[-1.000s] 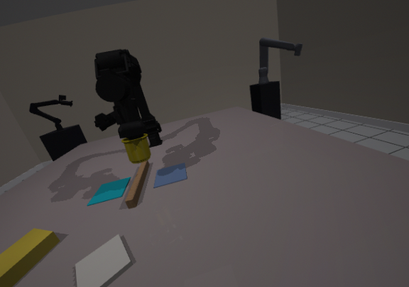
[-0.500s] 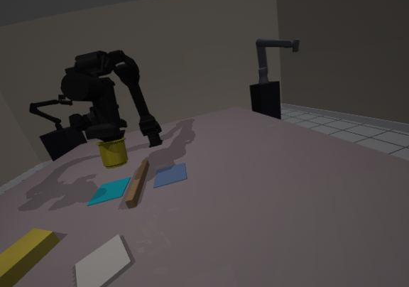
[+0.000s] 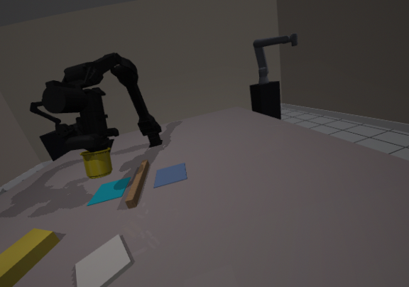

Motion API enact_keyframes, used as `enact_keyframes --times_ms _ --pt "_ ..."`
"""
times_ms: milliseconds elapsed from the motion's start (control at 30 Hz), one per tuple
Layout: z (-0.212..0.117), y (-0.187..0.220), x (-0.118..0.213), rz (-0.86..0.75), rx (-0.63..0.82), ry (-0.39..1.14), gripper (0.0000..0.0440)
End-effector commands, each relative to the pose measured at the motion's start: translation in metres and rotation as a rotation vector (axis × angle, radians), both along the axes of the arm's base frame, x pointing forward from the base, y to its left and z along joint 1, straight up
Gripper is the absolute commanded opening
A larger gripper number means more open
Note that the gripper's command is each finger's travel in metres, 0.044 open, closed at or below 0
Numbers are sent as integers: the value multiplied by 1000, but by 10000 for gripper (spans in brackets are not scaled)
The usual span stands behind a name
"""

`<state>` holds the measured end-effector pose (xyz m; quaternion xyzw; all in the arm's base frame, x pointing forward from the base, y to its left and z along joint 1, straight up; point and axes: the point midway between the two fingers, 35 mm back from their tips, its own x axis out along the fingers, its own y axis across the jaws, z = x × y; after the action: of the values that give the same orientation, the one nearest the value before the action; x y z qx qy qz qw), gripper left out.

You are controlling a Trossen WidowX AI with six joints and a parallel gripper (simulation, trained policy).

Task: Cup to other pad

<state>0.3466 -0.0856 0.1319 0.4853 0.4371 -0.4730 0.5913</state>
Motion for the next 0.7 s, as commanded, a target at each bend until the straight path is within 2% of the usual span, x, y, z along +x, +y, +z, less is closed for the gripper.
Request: enact_keyframes --times_ms 0,433,667 --pt "-10 -8 -3 -17 -3 3 0" --pt "-43 -17 -14 -58 2 7 0" --pt "-59 -17 -24 -78 7 29 20"
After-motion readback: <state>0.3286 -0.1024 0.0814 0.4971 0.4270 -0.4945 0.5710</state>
